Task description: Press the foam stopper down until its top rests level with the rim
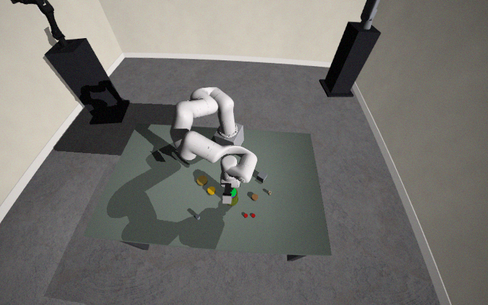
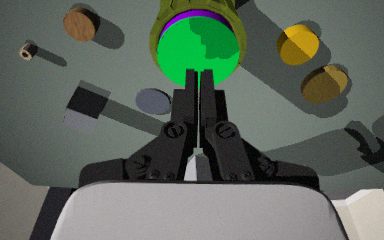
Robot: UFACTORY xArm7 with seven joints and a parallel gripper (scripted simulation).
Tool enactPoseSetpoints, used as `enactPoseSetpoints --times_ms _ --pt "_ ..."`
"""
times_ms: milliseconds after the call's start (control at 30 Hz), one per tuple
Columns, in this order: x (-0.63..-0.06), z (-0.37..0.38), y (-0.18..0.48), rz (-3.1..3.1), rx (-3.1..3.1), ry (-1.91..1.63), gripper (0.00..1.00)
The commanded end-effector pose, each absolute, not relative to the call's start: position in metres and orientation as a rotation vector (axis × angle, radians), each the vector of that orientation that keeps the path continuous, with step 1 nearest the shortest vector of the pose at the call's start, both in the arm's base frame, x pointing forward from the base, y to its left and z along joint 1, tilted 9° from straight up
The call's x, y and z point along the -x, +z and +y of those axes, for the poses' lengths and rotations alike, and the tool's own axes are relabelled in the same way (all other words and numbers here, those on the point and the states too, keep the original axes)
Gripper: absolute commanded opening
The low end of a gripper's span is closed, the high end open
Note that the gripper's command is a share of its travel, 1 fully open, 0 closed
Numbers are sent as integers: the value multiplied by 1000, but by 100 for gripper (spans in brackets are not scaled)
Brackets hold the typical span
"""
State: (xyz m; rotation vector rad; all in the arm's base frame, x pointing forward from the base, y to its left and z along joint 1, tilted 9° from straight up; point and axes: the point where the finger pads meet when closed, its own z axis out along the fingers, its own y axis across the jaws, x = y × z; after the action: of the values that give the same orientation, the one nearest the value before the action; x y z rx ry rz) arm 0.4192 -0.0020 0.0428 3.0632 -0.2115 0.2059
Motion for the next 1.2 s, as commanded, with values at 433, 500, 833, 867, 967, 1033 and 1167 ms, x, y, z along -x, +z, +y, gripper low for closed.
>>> enactPoseSetpoints --times_ms 433,500,833,867,967,1033,1167 --pt "-421 -2 36 -211 -3063 210 0" --pt "-422 -3 32 -211 -3063 211 0" --pt "-424 -4 12 -211 -3063 210 0" --pt "-424 -4 11 -211 -3063 210 0" --pt "-424 -4 11 -211 -3063 210 0" --pt "-424 -4 11 -211 -3063 210 0" --pt "-424 -4 11 -211 -3063 210 0"
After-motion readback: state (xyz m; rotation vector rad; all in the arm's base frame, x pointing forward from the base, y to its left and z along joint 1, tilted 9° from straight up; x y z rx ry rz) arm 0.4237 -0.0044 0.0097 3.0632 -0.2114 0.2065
